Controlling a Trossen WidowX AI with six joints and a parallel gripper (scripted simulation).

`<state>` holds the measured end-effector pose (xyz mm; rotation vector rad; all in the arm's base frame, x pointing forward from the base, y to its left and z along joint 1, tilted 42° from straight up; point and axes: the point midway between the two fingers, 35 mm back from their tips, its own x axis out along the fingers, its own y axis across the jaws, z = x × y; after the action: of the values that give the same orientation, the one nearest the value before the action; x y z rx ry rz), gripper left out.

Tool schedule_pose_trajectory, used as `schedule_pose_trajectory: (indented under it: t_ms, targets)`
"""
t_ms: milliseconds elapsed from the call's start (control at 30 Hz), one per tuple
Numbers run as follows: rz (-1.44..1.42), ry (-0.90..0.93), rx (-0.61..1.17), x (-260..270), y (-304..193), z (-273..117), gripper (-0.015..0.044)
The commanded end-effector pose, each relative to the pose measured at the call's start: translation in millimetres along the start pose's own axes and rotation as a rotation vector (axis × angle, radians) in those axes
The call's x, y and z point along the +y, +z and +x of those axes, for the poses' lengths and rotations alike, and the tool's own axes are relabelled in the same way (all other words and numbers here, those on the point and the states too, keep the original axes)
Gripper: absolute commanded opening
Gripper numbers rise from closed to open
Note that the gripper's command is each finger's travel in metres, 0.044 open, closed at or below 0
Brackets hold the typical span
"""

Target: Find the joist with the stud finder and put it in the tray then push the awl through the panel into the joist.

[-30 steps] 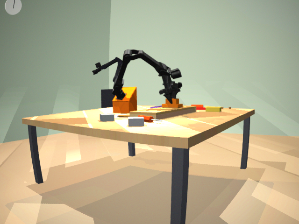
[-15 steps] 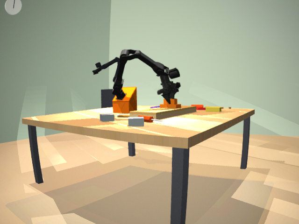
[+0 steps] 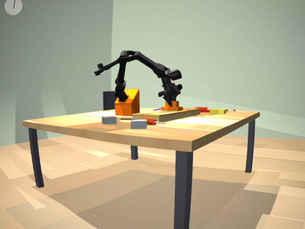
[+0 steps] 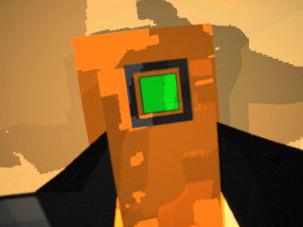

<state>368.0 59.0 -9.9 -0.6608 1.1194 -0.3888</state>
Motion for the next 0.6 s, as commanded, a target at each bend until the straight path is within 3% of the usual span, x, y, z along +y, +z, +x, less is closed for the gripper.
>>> schedule_pose_trajectory:
  t_ms: [0, 567]
  targets:
    - [0.003, -0.005, 0.001, -9.3, -0.6, 0.6, 0.0]
    - [0.002, -0.006, 0.001, -36.3, -0.6, 0.6, 0.0]
